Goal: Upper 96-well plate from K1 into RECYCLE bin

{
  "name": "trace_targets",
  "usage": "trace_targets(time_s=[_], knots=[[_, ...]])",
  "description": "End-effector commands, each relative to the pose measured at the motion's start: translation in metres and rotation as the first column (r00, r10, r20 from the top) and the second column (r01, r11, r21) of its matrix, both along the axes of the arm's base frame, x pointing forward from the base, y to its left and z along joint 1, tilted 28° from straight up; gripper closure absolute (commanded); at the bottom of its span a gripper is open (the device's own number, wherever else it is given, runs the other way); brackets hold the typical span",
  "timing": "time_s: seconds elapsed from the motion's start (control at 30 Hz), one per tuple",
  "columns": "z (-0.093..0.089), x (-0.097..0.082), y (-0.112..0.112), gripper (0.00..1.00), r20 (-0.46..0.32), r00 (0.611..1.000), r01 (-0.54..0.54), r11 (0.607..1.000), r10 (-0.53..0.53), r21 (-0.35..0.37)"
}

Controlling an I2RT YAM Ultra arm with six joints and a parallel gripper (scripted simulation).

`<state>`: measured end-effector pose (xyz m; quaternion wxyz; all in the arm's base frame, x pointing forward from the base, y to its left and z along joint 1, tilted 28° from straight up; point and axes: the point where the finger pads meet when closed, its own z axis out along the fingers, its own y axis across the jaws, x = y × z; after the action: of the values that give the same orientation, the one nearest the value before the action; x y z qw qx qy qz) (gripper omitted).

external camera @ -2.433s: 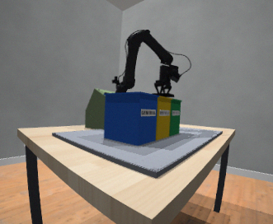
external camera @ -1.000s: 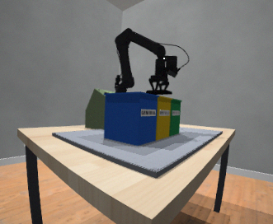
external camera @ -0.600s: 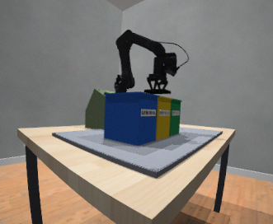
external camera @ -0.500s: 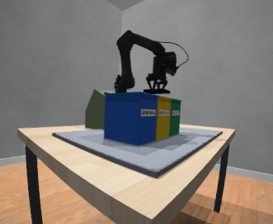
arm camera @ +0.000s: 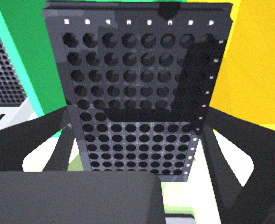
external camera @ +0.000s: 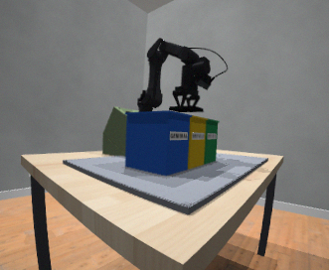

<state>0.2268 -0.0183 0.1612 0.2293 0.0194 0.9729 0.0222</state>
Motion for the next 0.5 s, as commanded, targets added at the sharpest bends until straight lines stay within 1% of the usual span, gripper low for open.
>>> trace_targets(time_s=[0.0,0.33,0.4,0.47], knots=[[0.014,0.010,-0.009,1.00,0.040,0.998,-0.040,0.999,0.040,0.002],[0.015,0.017,-0.042,1.00,0.039,0.998,-0.040,0.999,0.040,0.001],[0.015,0.017,-0.042,1.00,0.039,0.998,-0.040,0.999,0.040,0.001],[0.015,0.018,-0.049,1.00,0.038,0.998,-0.040,0.999,0.040,0.001]])
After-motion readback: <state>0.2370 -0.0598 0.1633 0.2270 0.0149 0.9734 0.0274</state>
